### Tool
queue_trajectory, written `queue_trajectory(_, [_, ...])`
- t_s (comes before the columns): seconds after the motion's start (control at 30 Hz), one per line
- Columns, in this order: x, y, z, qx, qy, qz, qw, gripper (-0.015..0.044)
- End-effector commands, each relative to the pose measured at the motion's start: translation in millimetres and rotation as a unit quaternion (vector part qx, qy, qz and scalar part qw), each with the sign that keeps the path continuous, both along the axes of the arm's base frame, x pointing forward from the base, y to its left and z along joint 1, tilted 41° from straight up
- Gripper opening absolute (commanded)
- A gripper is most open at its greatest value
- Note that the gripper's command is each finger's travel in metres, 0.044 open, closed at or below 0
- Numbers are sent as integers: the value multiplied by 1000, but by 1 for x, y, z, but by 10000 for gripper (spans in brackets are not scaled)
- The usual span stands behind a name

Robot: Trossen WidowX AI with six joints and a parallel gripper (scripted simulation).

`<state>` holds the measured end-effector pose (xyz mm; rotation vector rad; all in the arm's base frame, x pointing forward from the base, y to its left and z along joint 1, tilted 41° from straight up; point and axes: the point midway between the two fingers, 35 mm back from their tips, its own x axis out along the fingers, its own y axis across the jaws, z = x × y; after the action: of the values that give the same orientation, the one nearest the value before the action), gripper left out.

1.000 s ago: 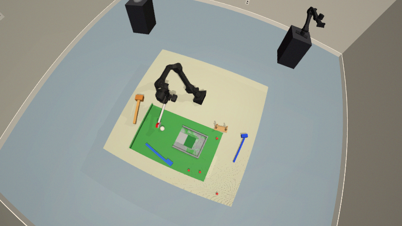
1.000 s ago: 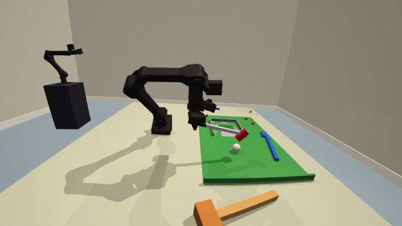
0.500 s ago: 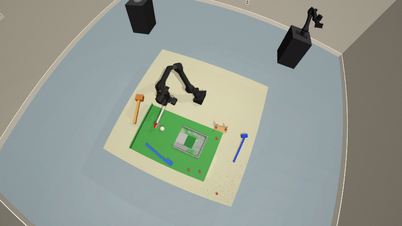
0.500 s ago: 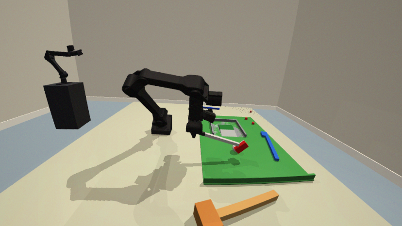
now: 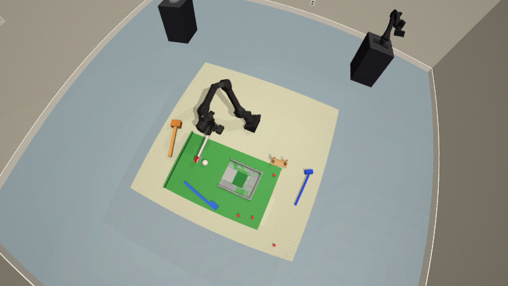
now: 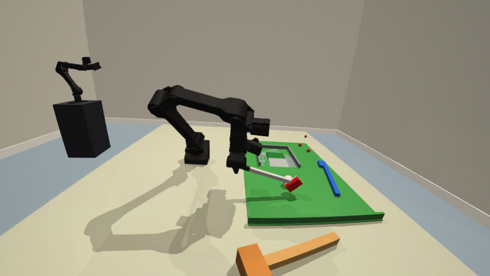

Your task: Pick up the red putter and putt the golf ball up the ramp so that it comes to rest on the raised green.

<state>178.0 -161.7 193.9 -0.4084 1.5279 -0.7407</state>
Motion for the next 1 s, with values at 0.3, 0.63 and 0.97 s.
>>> queue_trajectory(0.3, [-1,-4,-4,-1,0,0,1000,0])
queue_trajectory(0.63, [-4,-17,5,0,-1,1,1000,0])
queue_trajectory(0.97, [-7,-28,13,-1,-2,3,1000,0])
